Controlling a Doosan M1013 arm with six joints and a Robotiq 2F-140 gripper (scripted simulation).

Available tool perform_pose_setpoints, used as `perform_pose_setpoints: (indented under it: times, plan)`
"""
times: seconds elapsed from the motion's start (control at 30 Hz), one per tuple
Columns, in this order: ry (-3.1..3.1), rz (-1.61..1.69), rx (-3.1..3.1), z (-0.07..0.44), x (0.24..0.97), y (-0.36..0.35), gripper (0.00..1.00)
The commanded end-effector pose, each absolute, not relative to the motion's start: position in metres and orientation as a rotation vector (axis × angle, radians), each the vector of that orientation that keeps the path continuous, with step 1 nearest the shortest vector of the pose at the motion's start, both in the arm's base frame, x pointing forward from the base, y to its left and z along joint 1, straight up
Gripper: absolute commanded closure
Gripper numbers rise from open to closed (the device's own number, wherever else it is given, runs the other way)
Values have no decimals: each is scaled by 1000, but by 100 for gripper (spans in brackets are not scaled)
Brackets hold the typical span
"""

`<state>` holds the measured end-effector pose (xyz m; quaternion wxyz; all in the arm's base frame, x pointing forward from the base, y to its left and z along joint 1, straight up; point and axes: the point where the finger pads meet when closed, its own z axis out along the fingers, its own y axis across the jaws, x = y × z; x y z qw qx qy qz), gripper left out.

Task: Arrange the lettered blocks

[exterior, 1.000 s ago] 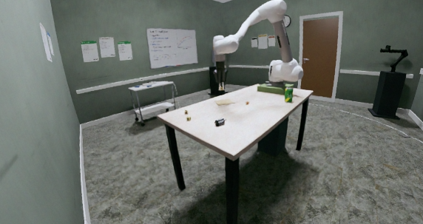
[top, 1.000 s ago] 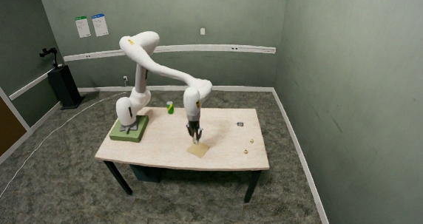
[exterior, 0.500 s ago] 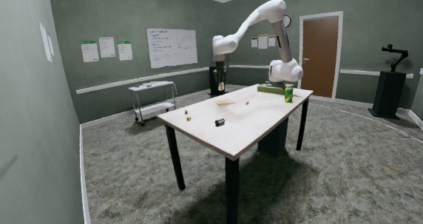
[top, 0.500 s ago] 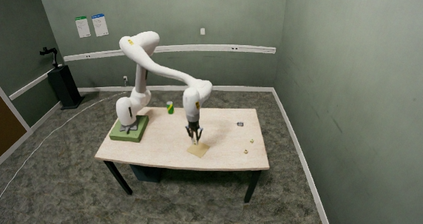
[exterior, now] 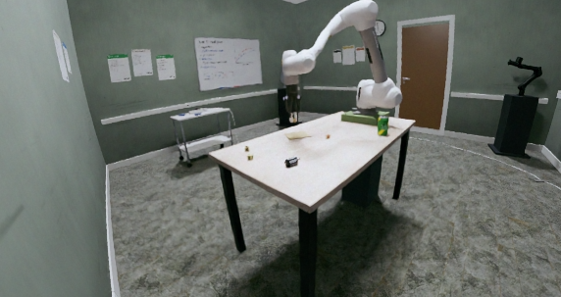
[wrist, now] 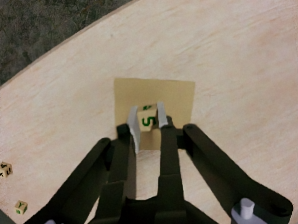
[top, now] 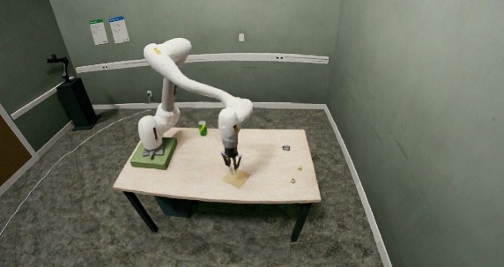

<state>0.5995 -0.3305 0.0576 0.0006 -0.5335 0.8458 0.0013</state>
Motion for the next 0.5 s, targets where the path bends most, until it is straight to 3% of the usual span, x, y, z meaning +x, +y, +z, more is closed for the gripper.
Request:
perform_pose_setpoints:
  times: [0.0, 0.47]
  plan:
    - [2655, 2, -1675, 48, 600, -331, 78]
    - [2655, 2, -1675, -6, 600, -331, 78]
